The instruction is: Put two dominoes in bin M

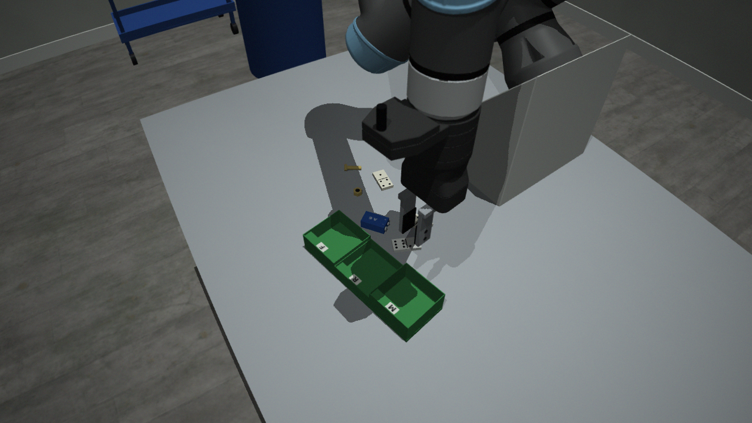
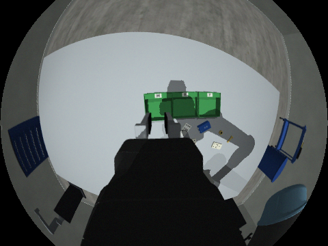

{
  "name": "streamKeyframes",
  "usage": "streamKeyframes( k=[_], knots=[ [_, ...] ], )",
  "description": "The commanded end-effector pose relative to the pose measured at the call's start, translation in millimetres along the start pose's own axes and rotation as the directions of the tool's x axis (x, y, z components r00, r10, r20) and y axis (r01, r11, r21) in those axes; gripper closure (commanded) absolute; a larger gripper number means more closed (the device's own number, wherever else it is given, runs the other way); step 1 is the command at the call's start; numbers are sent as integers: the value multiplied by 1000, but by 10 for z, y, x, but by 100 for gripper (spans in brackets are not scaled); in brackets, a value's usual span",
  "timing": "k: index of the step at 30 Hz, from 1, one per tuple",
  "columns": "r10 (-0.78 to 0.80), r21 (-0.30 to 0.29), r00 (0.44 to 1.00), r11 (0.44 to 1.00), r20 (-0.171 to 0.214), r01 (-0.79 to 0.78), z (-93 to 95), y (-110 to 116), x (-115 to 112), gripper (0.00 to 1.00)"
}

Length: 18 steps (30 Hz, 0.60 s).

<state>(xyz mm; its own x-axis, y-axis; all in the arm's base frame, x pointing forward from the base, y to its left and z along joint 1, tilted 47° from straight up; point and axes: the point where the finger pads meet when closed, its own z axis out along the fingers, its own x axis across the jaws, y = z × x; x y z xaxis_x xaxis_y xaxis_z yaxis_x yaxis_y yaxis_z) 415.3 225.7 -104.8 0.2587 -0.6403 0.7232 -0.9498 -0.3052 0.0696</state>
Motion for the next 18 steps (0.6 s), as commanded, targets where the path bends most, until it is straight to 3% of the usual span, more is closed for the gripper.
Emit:
streamKeyframes(
  k=[1, 6, 8, 18],
  knots=[
    [157, 1, 988, 988, 0, -157, 271, 199, 203, 21],
    [280, -5, 960, 960, -3, -280, 561, 406, 420, 21],
    [280, -5, 960, 960, -3, -280, 561, 406, 420, 21],
    [541, -2, 841, 841, -3, -541, 1141, 820, 855, 21]
  ],
)
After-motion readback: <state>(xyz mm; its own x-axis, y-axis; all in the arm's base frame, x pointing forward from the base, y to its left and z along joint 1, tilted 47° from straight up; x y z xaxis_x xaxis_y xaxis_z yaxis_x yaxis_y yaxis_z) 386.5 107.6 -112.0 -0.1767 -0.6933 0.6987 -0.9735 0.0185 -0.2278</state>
